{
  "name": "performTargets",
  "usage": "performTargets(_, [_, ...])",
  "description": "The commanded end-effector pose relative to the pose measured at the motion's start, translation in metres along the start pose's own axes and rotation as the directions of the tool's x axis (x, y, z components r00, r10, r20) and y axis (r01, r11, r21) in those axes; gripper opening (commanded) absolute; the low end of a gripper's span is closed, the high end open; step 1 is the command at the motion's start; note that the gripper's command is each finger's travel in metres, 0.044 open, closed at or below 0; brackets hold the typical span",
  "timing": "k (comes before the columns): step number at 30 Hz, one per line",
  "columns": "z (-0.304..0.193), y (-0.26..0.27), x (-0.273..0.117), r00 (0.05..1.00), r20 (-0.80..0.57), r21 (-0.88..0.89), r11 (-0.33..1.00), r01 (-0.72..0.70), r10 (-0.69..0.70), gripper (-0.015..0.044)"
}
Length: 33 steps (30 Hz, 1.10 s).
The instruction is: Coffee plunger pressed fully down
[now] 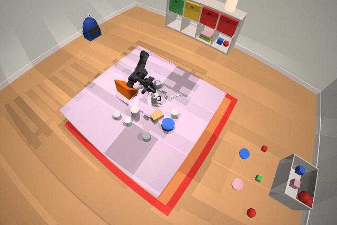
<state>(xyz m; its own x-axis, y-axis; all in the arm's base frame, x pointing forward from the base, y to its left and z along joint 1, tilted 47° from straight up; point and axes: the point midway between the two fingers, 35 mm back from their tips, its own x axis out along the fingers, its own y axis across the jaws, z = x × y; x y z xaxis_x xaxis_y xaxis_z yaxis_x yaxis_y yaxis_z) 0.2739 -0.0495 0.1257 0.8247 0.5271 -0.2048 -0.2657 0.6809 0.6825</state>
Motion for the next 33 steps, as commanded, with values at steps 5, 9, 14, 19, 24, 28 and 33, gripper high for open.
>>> performTargets(5, [-0.022, -0.003, 0.011, 1.000, -0.012, 0.028, 1.000, 0.010, -0.010, 0.0113])
performTargets(9, [-0.027, -0.002, 0.015, 1.000, -0.007, 0.029, 1.000, 0.007, -0.007, 0.0113])
performTargets(14, [-0.033, 0.000, 0.020, 1.000, 0.002, 0.031, 1.000, 0.002, -0.002, 0.0113])
performTargets(19, [-0.035, 0.001, 0.025, 1.000, 0.009, 0.033, 0.999, -0.004, 0.003, 0.0113])
performTargets(24, [-0.033, 0.001, 0.027, 1.000, 0.009, 0.033, 0.999, -0.004, 0.004, 0.0113])
performTargets(28, [-0.032, 0.000, 0.028, 1.000, 0.010, 0.033, 0.999, -0.005, 0.004, 0.0113])
performTargets(33, [-0.031, 0.000, 0.028, 1.000, 0.010, 0.033, 0.999, -0.005, 0.004, 0.0113])
